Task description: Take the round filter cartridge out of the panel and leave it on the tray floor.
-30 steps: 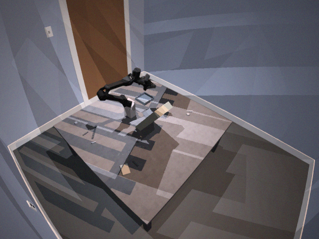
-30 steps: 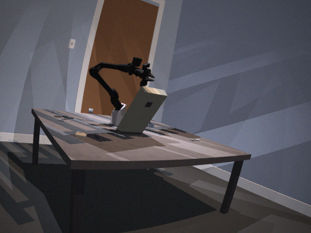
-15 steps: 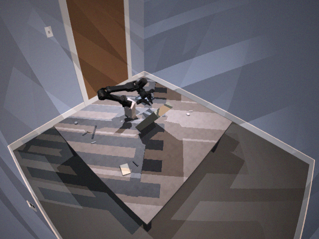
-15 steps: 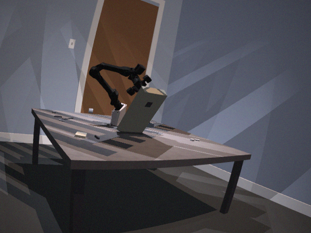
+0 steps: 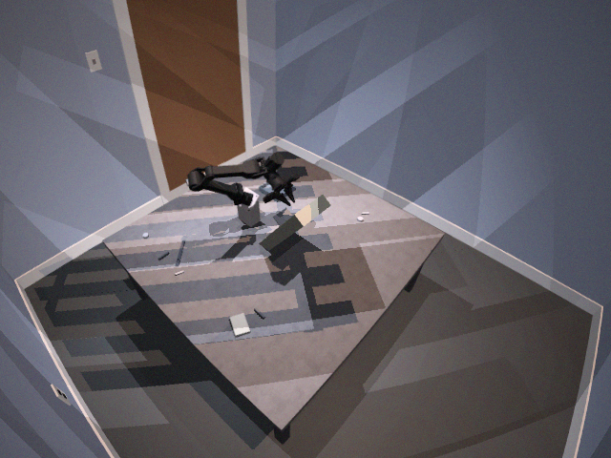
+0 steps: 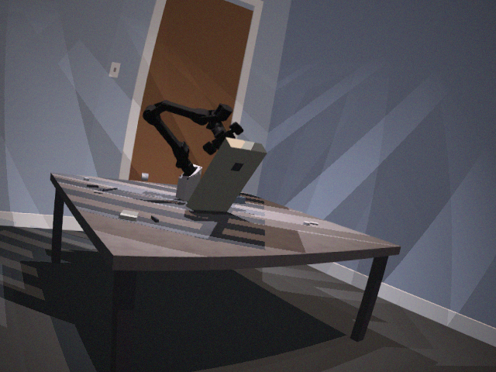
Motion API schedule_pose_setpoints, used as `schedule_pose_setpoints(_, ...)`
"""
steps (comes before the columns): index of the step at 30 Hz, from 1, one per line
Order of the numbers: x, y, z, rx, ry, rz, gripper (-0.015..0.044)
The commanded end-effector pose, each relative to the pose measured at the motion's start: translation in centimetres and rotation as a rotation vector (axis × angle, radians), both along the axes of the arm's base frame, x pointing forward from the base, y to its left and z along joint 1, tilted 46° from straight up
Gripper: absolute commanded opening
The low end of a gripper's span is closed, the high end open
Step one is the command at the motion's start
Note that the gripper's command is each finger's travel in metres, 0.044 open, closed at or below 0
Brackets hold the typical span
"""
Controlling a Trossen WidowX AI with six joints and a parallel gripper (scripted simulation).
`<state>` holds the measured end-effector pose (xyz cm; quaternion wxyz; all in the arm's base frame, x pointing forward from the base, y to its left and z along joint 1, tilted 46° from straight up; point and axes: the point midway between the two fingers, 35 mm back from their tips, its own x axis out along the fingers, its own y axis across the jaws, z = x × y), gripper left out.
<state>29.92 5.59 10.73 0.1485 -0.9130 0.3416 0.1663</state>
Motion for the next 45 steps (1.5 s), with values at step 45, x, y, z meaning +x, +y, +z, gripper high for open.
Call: schedule_pose_setpoints(45, 2.9, -2.4, -1.6, -0.007, -0.003, 0.007, 0.0109)
